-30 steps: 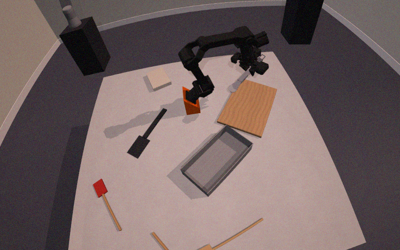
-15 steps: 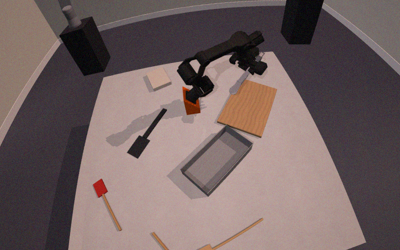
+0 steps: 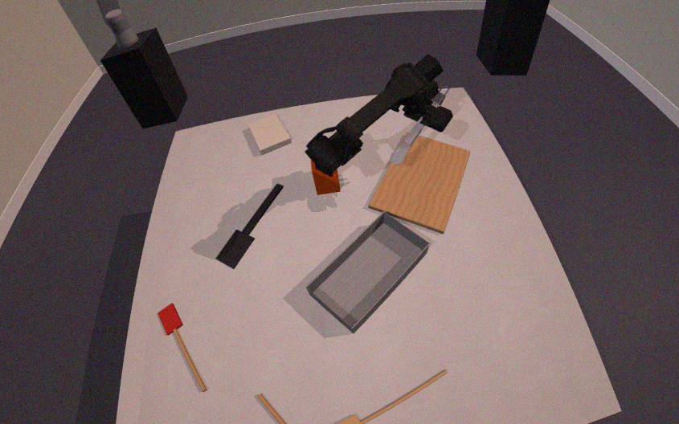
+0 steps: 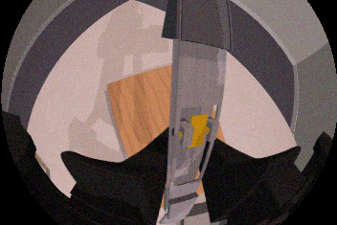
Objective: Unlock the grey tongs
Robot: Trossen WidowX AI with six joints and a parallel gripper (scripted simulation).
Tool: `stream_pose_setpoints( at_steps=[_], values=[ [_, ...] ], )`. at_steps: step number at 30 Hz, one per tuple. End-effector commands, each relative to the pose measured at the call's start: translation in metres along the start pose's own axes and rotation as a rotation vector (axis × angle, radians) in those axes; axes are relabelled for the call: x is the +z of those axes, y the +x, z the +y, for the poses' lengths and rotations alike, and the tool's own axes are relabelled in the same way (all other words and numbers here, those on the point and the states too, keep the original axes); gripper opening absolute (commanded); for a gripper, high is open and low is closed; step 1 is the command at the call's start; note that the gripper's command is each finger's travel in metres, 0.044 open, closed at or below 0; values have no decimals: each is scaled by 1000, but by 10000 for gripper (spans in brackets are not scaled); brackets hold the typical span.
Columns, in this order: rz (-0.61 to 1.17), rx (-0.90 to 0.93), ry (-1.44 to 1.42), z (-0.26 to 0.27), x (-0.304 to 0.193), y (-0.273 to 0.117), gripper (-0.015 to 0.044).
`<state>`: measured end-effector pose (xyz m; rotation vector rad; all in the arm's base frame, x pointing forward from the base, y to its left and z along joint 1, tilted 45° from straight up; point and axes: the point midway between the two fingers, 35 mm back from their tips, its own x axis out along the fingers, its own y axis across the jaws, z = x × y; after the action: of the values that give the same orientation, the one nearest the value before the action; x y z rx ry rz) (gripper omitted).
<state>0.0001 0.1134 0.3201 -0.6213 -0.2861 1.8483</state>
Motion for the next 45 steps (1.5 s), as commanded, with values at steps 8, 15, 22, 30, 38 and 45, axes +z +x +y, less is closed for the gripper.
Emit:
stream_pose_setpoints(
  at_steps=[8, 15, 22, 30, 38, 45],
  values=[
    [-101, 5, 67, -6, -4, 1, -150],
    [-156, 19, 112, -9, -7, 5, -150],
    [-206, 38, 165, -11, -10, 10, -150],
    [-241, 57, 209, -13, -12, 15, -150],
    [-241, 57, 209, -13, -12, 15, -150],
    [-241, 57, 209, -13, -12, 15, -150]
  ],
)
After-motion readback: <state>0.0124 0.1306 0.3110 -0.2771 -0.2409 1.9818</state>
